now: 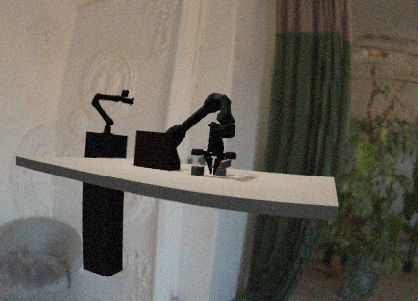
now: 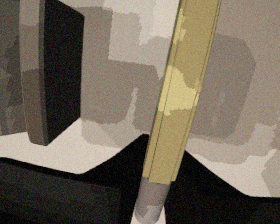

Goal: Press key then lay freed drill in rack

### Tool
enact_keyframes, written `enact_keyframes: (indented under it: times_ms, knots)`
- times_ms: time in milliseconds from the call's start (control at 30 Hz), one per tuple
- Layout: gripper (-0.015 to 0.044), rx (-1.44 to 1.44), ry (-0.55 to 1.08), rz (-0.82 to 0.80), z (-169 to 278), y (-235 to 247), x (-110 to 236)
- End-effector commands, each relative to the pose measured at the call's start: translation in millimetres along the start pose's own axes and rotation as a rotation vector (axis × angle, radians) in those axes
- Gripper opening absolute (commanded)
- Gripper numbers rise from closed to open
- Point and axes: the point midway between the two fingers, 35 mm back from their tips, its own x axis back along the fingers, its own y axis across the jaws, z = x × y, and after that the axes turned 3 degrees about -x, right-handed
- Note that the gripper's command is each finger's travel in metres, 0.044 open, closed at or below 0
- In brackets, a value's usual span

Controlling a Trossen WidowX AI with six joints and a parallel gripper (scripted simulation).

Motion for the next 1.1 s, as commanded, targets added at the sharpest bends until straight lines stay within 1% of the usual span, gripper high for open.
enact_keyframes:
  times_ms: [0, 1067]
  knots:
    - [0.0, 0.002, 0.004, 0.002, 0, 0, 3]
    - [0.0, 0.002, 0.004, 0.002, -4, 1, 14]
